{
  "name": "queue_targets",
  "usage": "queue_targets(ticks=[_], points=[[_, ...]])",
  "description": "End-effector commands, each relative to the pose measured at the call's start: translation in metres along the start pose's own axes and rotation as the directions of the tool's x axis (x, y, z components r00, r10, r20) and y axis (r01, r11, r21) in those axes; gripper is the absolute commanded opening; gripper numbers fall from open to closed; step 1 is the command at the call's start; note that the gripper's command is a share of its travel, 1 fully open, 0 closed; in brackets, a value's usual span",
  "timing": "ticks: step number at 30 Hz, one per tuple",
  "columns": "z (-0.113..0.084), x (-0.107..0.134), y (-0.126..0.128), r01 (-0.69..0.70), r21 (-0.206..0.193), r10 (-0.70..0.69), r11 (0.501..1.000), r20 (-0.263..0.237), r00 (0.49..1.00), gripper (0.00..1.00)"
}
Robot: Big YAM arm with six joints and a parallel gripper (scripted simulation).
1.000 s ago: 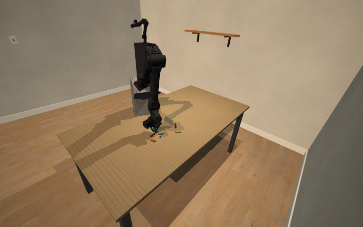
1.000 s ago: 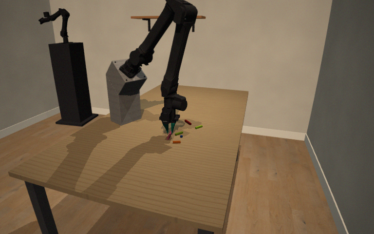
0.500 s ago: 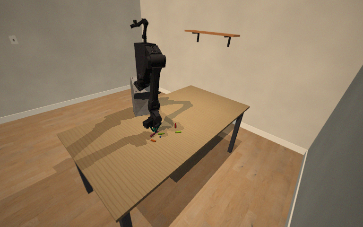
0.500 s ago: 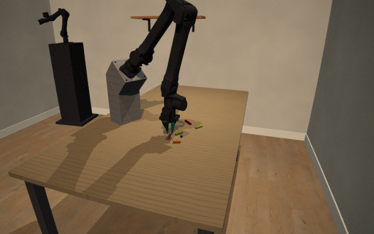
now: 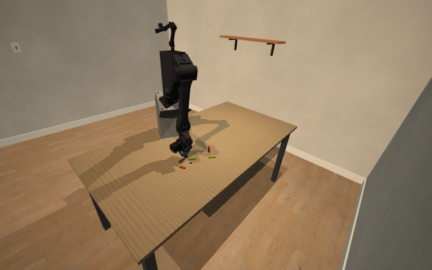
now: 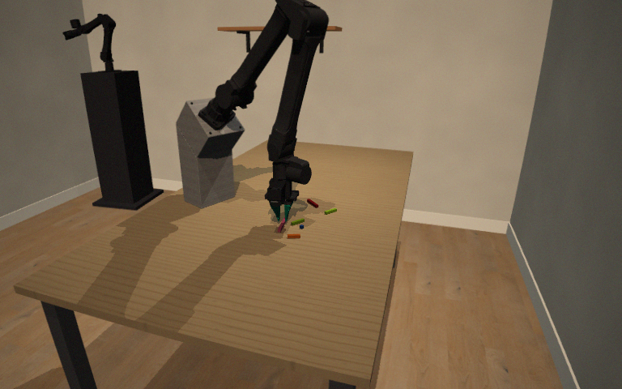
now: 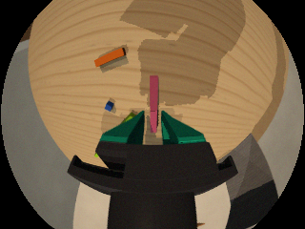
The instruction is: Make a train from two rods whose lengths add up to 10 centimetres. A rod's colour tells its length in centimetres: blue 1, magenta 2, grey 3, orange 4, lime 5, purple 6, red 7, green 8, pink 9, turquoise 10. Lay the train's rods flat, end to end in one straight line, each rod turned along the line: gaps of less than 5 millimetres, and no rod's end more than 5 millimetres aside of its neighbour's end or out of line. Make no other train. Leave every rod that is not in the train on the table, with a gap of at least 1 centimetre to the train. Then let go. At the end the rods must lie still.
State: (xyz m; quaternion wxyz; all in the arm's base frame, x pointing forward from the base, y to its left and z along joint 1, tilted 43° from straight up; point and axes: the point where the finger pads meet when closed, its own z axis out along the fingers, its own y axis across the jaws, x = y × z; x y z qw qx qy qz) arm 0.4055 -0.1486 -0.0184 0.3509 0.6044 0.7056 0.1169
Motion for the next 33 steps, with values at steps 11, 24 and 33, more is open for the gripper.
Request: queue_targets(ticks=[11,24,33], points=[[-0.0012,0.0066,-0.0095,-0.009,0.01,0.009,1.0,-0.005,1.0,0.23],[-0.0018,0.0079,-0.0083,-0.007,0.006,0.007,1.0,-0.004,1.0,0.23],[-0.0018,0.0083,-0.0089,-0.006,0.008,0.006,1.0,-0.005,1.0,0.23]])
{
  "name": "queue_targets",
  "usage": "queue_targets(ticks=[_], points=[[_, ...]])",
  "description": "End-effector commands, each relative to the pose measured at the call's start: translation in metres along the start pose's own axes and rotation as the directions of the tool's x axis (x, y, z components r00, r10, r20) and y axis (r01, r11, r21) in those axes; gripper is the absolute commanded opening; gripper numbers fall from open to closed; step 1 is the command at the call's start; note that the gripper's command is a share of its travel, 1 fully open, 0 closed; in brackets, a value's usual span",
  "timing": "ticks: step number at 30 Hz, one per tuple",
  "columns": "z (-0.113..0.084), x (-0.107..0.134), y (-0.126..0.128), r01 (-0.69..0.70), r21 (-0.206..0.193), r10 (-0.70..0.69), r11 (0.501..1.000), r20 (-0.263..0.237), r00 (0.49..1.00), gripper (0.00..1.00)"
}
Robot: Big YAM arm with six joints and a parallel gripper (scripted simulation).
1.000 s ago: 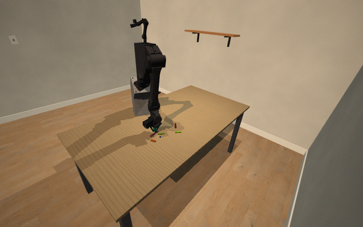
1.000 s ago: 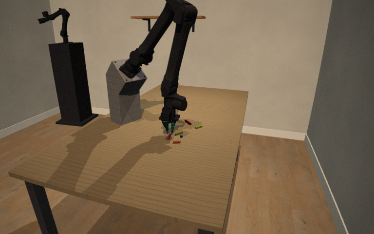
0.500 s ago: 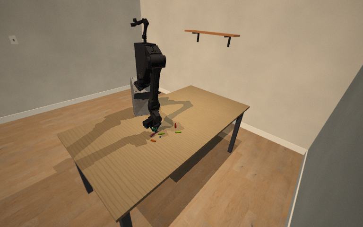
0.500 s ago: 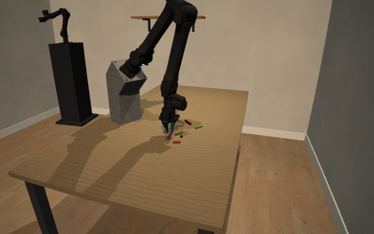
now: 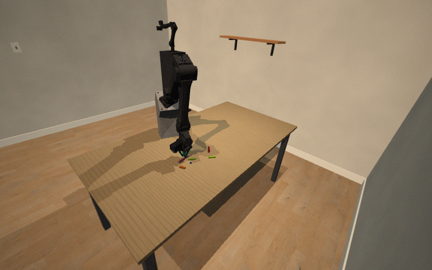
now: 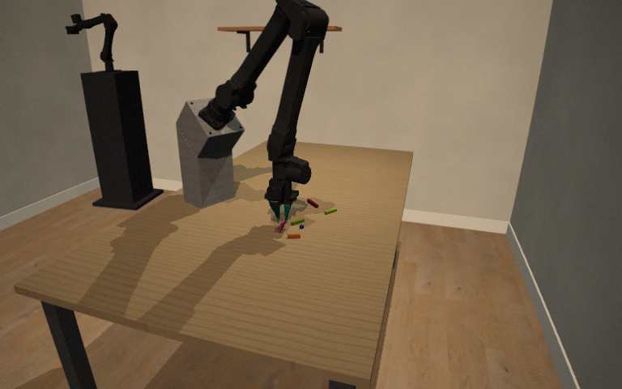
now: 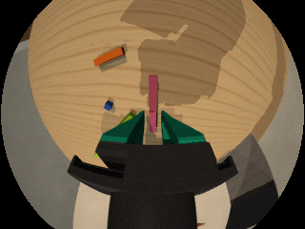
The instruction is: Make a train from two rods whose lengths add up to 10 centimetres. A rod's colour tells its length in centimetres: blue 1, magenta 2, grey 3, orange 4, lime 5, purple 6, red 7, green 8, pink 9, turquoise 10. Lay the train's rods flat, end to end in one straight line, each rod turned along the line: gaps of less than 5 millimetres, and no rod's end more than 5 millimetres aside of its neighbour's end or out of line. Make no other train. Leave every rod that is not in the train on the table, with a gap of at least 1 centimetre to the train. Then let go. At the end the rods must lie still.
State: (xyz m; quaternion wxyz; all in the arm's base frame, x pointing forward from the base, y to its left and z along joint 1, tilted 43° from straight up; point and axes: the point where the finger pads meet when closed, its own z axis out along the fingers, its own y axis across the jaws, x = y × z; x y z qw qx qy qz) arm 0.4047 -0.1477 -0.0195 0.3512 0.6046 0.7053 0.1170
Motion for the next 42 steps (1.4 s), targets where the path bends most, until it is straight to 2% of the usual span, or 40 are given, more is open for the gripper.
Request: queue_targets(ticks=[1,28,36,42], points=[[-0.002,0.007,-0.008,-0.006,0.008,0.006,1.0,-0.006,1.0,0.23],[-0.002,0.007,-0.008,-0.006,0.008,0.006,1.0,-0.006,1.0,0.23],[0.006,0.002,0.001,-0.006,-0.006,0.006,1.0,0.002,1.0,0.23],[0.009,0.002,-0.002,-0.006,-0.001,0.006,1.0,0.001,1.0,0.23]])
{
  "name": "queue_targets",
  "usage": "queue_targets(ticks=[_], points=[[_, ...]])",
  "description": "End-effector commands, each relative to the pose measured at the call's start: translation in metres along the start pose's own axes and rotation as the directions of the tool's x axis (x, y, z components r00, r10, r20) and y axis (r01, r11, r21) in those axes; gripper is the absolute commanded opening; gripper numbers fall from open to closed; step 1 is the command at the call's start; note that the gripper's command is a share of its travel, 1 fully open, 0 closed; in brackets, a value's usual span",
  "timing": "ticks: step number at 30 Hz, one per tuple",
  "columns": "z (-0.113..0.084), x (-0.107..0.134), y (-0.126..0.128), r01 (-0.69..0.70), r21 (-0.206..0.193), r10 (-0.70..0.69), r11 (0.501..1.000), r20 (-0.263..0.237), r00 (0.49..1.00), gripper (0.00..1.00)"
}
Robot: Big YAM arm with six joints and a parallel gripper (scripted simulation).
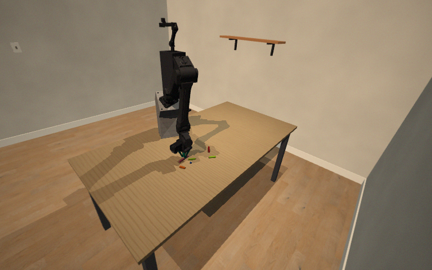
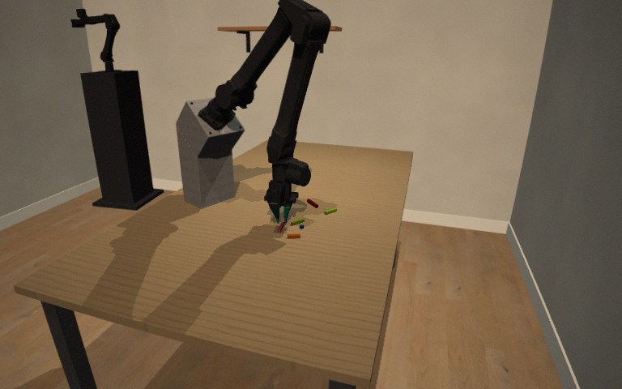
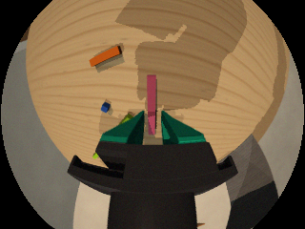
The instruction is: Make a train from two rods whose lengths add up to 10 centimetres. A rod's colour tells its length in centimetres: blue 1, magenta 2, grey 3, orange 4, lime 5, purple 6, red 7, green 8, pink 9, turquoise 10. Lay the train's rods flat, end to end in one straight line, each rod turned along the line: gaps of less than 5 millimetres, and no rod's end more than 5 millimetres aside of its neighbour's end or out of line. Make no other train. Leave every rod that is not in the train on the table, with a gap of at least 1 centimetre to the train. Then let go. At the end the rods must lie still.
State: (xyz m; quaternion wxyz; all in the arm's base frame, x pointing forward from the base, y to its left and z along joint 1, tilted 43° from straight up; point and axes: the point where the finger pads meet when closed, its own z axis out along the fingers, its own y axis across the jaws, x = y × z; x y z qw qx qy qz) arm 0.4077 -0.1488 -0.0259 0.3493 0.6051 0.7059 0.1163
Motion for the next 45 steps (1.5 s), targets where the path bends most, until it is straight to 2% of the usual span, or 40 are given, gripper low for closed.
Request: queue_targets(ticks=[1,11,16,18,45], points=[[0.0037,-0.0002,0.0024,-0.007,-0.009,0.007,1.0,0.005,1.0,0.23],[0.0112,-0.0004,-0.0001,-0.006,-0.006,0.007,1.0,0.005,1.0,0.23],[0.01,-0.0038,0.0057,-0.007,-0.018,0.007,1.0,0.012,1.0,0.23],[0.0091,-0.0005,-0.0004,-0.007,-0.005,0.007,1.0,0.005,1.0,0.23],[0.0091,-0.0005,-0.0004,-0.007,-0.005,0.007,1.0,0.005,1.0,0.23]])
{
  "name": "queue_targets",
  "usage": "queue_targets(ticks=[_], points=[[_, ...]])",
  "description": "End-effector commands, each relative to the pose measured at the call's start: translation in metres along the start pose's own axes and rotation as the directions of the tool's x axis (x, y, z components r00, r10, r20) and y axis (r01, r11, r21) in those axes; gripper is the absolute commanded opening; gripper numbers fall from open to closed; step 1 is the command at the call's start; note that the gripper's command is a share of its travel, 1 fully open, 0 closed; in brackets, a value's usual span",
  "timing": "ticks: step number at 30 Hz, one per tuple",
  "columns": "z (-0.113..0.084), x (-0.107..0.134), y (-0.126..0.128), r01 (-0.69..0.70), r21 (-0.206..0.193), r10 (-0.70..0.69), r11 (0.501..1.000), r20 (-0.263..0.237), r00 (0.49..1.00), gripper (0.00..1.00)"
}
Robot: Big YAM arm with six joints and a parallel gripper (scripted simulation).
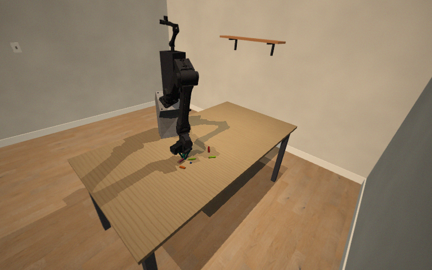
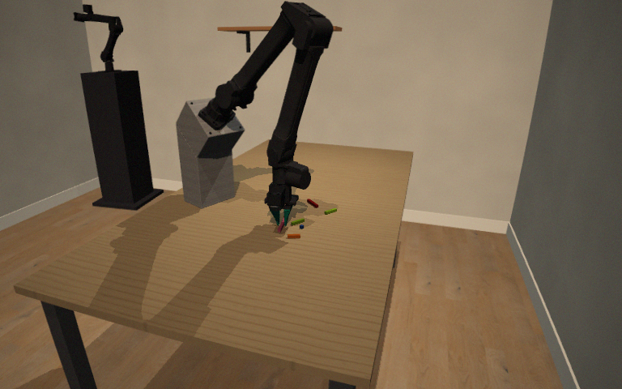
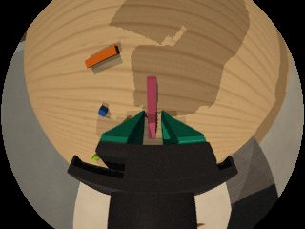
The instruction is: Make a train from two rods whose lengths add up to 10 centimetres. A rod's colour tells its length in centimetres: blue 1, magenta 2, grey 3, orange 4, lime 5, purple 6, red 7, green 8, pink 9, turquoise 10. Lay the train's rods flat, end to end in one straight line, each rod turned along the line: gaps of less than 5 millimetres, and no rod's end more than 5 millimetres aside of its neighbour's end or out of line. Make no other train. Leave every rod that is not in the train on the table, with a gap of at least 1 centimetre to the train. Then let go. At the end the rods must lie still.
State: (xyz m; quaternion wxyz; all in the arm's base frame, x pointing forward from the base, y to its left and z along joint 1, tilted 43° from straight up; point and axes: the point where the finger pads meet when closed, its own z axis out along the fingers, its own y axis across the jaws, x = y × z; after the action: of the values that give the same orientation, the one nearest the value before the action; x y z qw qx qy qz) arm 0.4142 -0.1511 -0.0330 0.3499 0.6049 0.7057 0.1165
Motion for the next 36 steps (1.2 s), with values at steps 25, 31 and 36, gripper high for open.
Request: queue_targets(ticks=[25,31,36], points=[[-0.0008,-0.0007,-0.0008,-0.006,-0.004,0.006,1.0,0.005,1.0,0.04],[-0.0008,-0.0007,-0.0008,-0.006,-0.004,0.006,1.0,0.005,1.0,0.04],[-0.0008,-0.0007,-0.0007,-0.006,-0.004,0.006,1.0,0.005,1.0,0.04]])
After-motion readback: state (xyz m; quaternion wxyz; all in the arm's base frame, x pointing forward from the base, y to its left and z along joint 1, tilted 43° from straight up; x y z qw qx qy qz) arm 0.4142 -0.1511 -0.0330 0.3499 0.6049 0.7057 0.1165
